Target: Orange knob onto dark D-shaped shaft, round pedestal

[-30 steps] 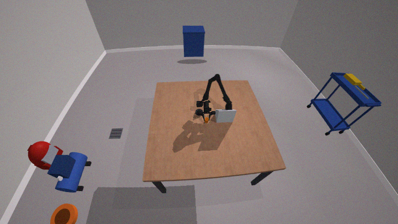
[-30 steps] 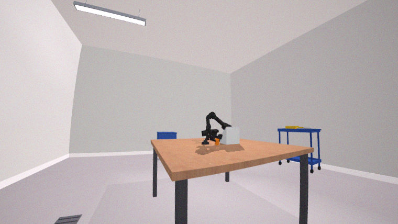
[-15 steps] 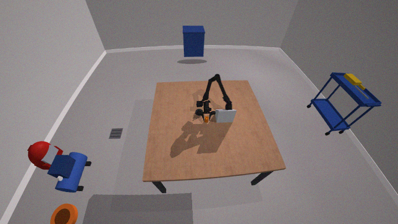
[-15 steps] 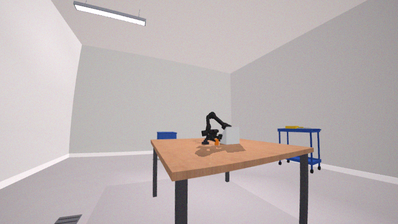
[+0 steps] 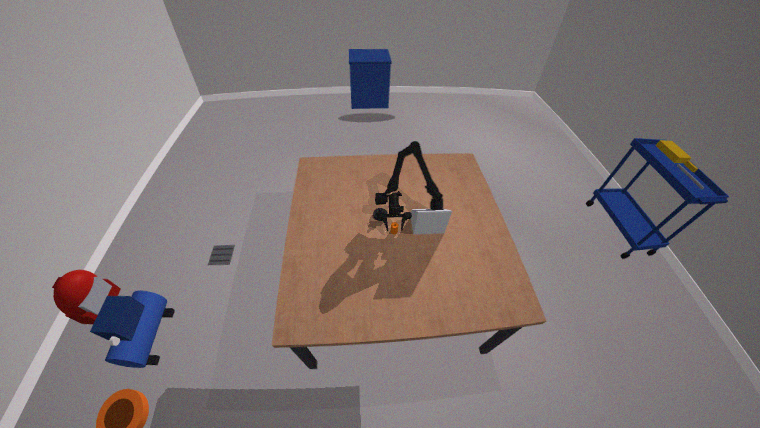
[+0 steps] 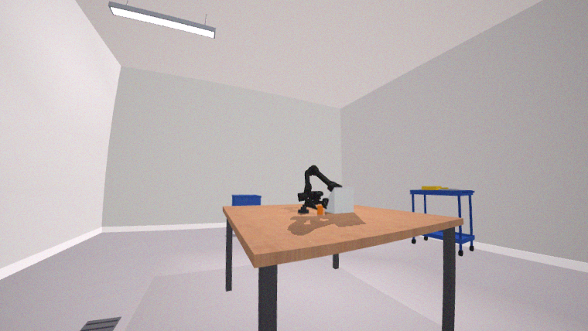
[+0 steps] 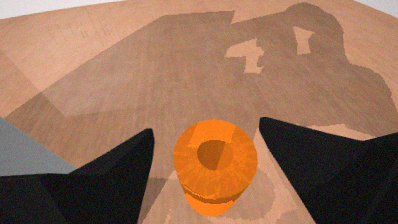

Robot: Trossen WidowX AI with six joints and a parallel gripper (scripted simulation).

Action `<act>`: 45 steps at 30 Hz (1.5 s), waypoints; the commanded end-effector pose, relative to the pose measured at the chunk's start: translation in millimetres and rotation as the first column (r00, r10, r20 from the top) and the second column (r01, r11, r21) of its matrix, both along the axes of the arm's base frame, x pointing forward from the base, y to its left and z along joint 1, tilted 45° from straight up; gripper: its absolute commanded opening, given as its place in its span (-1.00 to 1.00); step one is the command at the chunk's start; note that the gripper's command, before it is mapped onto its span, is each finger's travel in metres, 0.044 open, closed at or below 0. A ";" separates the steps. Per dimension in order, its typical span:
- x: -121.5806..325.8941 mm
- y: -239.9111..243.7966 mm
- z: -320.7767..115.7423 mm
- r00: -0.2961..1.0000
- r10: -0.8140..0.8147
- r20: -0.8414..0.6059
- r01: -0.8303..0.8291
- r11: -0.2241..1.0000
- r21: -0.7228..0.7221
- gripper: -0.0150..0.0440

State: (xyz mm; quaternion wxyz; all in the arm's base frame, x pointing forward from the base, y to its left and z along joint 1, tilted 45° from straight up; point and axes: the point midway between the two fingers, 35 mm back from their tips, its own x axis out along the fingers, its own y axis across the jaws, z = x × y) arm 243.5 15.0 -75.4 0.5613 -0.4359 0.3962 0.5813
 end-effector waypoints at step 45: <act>-6.7 76.9 72.4 0.997 0.008 0.072 0.060 0.475 -0.878 1.00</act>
